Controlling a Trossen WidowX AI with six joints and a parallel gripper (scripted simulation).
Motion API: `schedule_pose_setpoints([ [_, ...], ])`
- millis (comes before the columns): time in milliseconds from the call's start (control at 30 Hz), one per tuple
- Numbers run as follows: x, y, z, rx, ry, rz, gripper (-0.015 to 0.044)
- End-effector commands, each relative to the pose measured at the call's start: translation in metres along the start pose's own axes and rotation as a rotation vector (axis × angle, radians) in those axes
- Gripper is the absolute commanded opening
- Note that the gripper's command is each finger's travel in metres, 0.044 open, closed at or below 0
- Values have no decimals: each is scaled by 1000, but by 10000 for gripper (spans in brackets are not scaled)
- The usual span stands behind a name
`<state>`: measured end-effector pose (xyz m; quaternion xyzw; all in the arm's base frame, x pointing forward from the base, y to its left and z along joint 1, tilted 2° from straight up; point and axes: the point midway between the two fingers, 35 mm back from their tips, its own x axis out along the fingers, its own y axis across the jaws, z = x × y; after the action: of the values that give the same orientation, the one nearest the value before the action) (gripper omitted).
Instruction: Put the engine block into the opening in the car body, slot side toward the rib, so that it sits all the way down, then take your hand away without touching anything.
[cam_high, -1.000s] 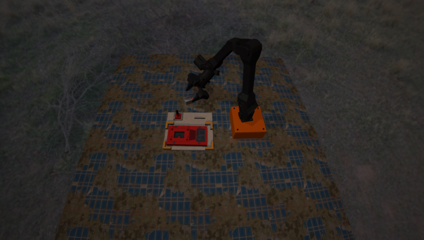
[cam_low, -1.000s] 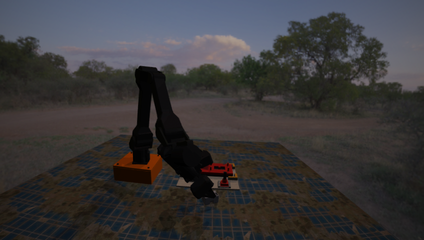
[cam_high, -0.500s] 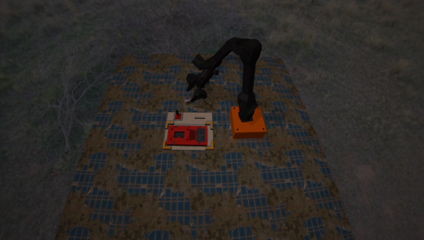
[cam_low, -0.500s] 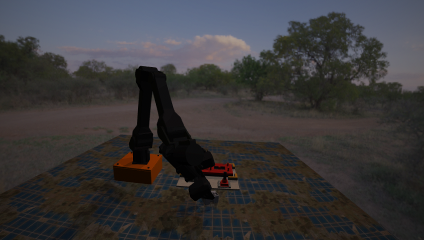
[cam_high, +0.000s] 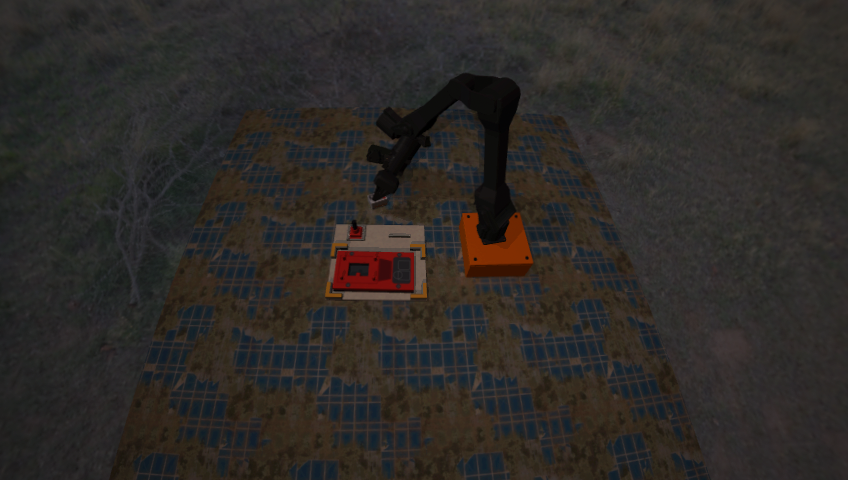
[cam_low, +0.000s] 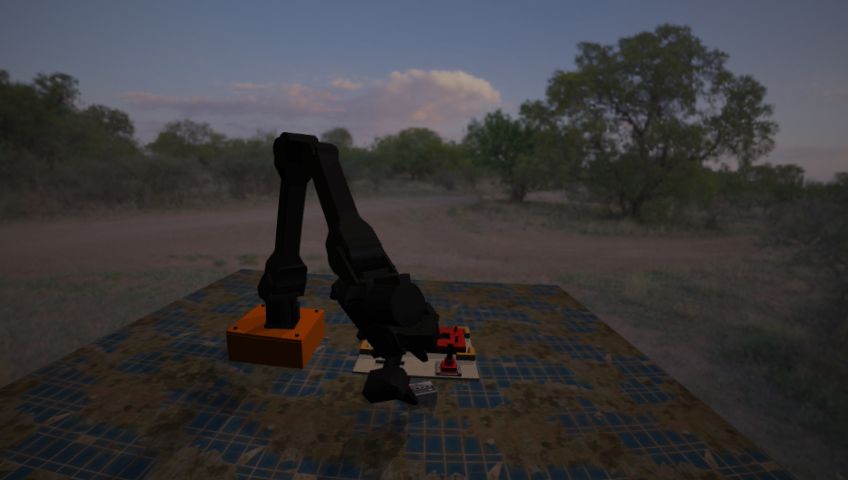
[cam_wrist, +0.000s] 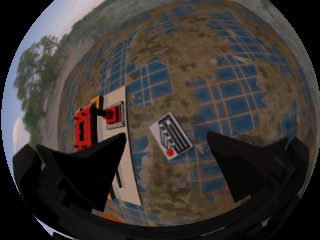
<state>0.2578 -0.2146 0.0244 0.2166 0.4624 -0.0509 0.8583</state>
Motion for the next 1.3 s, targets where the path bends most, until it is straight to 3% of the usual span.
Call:
schedule_pose_setpoints([
  [0,3,0,-1,141,36,-18,440],
  [1267,3,8,9,1395,100,-343,440],
])
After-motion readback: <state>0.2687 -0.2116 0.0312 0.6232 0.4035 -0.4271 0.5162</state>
